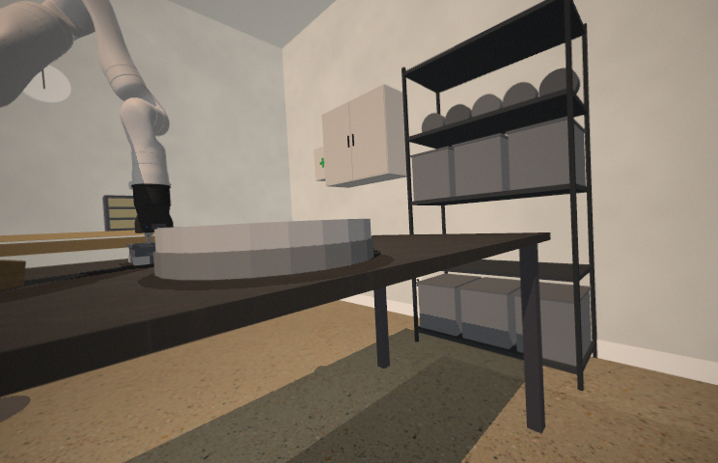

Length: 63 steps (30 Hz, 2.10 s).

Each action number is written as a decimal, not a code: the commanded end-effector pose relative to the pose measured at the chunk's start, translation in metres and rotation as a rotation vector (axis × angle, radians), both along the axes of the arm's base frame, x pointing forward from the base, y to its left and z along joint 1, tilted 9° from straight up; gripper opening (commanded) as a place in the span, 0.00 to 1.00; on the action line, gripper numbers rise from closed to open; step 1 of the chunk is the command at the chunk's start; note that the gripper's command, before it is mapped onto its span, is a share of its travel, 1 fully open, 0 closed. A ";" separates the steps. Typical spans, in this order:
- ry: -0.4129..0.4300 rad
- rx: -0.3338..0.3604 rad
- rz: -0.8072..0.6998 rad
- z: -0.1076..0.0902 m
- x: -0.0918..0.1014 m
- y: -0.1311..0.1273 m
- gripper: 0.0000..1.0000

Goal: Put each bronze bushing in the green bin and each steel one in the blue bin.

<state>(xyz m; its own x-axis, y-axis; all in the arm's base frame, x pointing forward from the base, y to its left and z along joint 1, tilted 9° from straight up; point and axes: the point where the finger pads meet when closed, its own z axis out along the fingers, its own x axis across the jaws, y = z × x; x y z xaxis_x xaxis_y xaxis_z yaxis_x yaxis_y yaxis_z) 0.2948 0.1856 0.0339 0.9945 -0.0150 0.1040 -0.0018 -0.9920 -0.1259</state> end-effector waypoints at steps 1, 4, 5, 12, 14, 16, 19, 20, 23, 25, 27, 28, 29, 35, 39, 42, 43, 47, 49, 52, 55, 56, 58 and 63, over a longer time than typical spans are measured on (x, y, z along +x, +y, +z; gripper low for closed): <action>-0.001 0.001 0.000 0.000 0.000 0.000 0.00; -0.001 0.001 0.000 0.000 0.000 0.000 0.42; -0.001 0.001 0.000 0.000 0.000 0.000 0.42; -0.001 0.001 0.000 0.000 0.000 0.000 0.42; -0.001 0.001 0.000 0.000 0.000 0.000 0.42; -0.001 0.001 0.000 0.000 0.000 0.000 0.42; -0.001 0.001 0.000 0.000 0.000 0.000 0.42; -0.001 0.001 0.000 0.000 0.000 0.000 0.42; -0.001 0.001 0.000 0.000 0.000 0.000 0.42; -0.001 0.001 0.000 0.000 0.000 0.000 0.42; -0.001 0.001 0.000 0.000 0.000 0.000 0.42; -0.001 0.001 0.000 0.000 0.000 0.000 0.42; -0.001 0.001 0.000 0.000 0.000 0.000 0.42; -0.001 0.001 0.000 0.000 0.000 0.000 0.42; -0.001 0.001 0.000 0.000 0.000 0.000 0.42; -0.001 0.001 0.000 0.000 0.000 0.000 0.42; -0.001 0.001 0.000 0.000 0.000 0.000 0.42; -0.001 0.001 0.000 0.000 0.000 0.000 0.42; -0.001 0.001 0.000 0.000 0.000 0.000 0.42; -0.001 0.001 0.000 0.000 0.000 0.000 0.42; -0.001 0.001 0.000 0.000 0.000 0.000 0.42; -0.001 0.001 0.000 0.000 0.000 0.000 0.42; -0.001 0.001 0.000 0.000 0.000 0.000 0.42; -0.001 0.001 0.000 0.000 0.000 0.000 0.42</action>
